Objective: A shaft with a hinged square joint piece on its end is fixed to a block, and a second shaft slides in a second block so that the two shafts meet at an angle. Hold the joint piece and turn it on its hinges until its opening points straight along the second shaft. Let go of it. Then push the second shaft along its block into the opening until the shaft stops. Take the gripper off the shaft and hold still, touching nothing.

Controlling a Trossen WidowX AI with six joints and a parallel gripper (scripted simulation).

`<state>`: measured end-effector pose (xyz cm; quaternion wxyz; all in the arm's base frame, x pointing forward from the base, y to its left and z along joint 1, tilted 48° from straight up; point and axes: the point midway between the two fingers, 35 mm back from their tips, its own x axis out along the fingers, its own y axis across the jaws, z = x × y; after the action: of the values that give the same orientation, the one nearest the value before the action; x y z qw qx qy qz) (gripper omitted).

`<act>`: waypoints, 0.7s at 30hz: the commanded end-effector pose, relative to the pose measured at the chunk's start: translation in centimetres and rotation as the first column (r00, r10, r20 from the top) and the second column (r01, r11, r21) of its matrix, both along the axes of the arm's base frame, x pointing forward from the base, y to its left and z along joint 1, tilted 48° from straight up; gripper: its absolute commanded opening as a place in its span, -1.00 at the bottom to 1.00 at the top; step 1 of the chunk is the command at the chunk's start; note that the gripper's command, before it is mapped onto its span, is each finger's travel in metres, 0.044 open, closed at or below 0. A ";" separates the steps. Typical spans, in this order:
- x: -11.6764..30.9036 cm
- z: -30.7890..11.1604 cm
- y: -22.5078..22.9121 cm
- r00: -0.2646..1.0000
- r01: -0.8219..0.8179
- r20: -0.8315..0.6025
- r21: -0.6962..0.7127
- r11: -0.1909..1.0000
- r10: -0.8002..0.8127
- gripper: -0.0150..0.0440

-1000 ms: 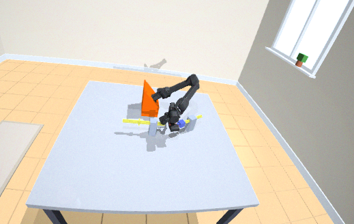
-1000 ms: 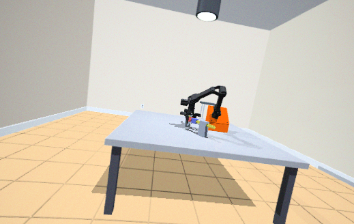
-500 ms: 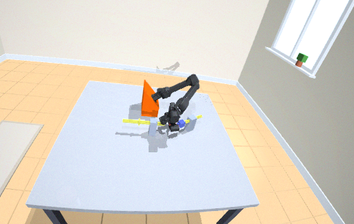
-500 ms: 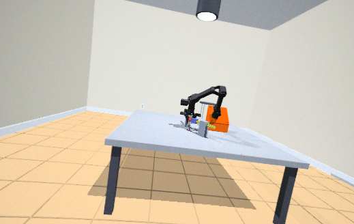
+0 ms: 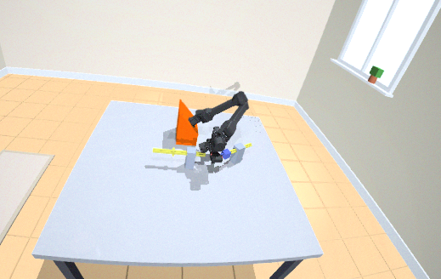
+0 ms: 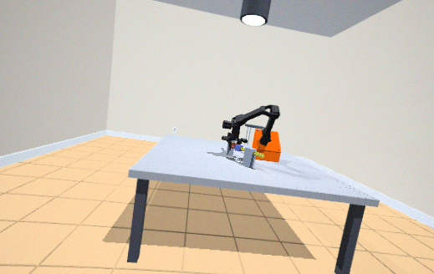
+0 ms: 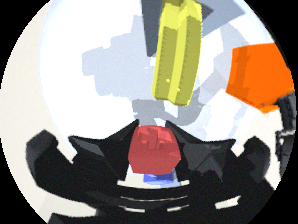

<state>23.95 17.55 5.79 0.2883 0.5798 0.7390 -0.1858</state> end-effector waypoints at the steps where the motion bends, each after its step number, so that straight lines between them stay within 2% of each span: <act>1: -0.3 0.1 -0.2 0.998 0.048 -0.042 -0.050 0.998 -0.050 -0.49; 21: -0.3 0.1 -0.2 0.998 0.050 -0.041 -0.053 0.997 -0.052 -0.49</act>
<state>23.66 17.31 5.88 0.2825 0.5870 0.7246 -0.2248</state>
